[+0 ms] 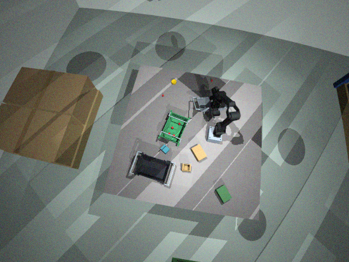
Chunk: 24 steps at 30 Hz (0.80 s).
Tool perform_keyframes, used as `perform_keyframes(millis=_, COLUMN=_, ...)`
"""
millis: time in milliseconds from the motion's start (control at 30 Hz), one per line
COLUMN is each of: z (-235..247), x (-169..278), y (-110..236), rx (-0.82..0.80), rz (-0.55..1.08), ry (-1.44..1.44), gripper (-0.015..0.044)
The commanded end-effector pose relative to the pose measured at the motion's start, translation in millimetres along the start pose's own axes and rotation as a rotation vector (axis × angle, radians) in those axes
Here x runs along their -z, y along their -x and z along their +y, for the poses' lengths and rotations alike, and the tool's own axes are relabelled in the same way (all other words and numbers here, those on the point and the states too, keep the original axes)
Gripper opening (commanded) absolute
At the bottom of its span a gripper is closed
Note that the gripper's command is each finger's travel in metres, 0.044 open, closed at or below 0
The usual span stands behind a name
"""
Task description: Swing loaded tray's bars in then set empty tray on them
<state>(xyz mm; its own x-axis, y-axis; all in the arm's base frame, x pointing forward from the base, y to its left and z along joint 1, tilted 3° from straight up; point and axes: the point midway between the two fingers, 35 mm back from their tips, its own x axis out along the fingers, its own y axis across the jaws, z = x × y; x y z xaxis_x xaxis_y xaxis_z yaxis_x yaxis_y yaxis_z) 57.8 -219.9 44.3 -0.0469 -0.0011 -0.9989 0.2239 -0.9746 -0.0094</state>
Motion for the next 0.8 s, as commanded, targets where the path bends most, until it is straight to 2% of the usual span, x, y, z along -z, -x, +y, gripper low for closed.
perform_keyframes(millis=0, z=20, x=1, y=16, rx=-0.031, rz=0.002, ry=-0.007, gripper=0.0)
perform_keyframes(millis=767, z=85, x=2, y=80, rx=-0.036, rz=0.003, ry=-0.007, gripper=0.0)
